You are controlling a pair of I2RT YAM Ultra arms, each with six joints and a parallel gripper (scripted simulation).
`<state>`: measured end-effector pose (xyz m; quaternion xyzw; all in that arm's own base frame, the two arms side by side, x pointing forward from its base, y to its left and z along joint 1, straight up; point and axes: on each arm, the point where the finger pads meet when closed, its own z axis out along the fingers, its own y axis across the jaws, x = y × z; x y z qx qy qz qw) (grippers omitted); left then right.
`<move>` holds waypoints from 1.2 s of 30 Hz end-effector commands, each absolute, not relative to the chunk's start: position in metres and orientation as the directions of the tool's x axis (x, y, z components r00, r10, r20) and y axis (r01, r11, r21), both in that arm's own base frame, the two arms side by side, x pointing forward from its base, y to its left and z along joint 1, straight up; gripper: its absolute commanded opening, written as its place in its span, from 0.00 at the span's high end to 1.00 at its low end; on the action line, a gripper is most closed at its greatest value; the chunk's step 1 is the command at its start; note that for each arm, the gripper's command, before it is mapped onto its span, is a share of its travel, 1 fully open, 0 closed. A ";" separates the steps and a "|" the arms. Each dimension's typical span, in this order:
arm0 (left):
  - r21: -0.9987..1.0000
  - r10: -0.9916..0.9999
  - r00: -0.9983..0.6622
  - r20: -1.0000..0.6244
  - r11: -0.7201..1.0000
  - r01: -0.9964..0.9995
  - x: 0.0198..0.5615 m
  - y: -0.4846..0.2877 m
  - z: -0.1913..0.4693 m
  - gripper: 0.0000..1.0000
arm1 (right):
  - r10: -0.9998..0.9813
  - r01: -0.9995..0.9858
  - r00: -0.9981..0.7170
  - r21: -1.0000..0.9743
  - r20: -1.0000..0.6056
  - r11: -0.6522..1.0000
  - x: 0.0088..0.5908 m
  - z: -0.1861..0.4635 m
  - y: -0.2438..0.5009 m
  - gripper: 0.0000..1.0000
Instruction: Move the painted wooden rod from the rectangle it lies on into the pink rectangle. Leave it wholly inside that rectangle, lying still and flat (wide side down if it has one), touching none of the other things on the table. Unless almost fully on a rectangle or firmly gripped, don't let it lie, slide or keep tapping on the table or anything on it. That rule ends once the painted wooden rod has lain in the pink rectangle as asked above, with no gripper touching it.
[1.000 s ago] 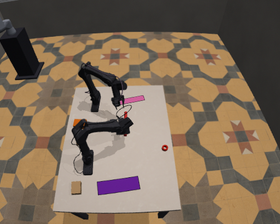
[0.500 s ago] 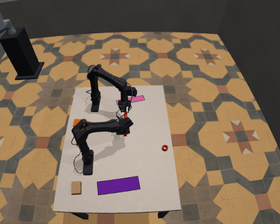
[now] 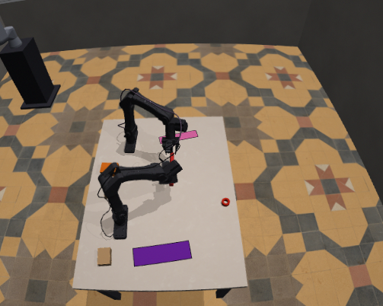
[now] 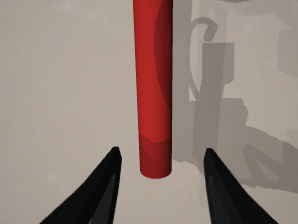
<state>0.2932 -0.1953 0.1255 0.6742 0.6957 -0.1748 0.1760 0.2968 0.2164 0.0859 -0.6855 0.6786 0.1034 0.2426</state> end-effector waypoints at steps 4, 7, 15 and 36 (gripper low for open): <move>0.017 0.862 -0.017 -0.507 0.029 0.999 0.302 -0.200 0.131 0.43 | -0.868 -0.979 0.070 -0.201 -0.492 0.035 0.302 0.094 0.225 0.81; 0.013 0.862 -0.018 -0.507 0.029 0.999 0.302 -0.206 0.127 0.43 | -0.868 -0.979 0.070 -0.201 -0.492 0.035 0.302 0.094 0.225 0.81; 0.008 0.863 -0.021 -0.505 0.029 1.000 0.302 -0.213 0.115 0.43 | -0.868 -0.979 0.069 -0.201 -0.492 0.036 0.301 0.094 0.224 0.81; 0.014 0.862 -0.018 -0.507 0.029 0.999 0.305 -0.220 0.107 0.43 | -0.869 -0.979 0.069 -0.202 -0.491 0.036 0.300 0.093 0.222 0.81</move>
